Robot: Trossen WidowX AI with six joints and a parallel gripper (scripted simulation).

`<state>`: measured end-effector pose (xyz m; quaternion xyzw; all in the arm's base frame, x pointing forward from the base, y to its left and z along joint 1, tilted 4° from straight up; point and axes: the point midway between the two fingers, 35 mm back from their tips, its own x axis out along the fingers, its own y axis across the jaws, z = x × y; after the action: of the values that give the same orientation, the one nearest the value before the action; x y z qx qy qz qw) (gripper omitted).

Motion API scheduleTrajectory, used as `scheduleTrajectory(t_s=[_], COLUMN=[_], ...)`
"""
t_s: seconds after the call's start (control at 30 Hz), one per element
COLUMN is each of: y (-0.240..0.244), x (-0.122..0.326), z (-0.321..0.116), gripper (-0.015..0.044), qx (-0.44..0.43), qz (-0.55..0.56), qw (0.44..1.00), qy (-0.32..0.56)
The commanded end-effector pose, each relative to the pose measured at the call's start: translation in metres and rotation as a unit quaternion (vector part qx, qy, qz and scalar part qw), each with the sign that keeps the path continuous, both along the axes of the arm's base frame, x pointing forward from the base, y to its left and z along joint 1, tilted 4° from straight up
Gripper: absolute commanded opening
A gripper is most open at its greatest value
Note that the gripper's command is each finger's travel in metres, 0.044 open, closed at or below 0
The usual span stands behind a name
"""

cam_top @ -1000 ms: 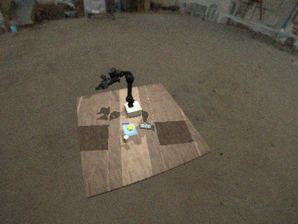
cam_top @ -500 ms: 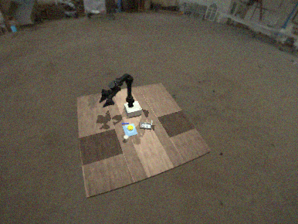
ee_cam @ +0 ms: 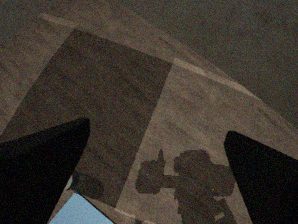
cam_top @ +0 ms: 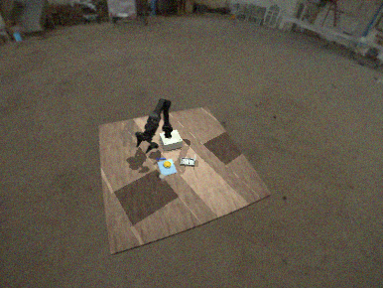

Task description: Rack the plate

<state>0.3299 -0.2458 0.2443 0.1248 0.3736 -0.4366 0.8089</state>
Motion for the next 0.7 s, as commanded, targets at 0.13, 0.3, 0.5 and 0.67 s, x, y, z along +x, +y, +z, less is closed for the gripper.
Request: scheduleTrajectory(t_s=[0.13, 0.3, 0.5, 0.67], y=[0.029, 0.049, 0.077, 0.102], x=[0.007, 0.008, 0.004, -0.003], z=[-0.048, -0.078, -0.119, -0.151], gripper=[0.0400, 0.0400, 0.0400, 0.0400], qx=[0.025, 0.045, 0.079, 0.109], qz=[0.078, 0.131, 0.204, 0.264], qw=[0.994, 0.983, 0.959, 0.931], qy=[0.075, 0.121, 0.181, 0.227])
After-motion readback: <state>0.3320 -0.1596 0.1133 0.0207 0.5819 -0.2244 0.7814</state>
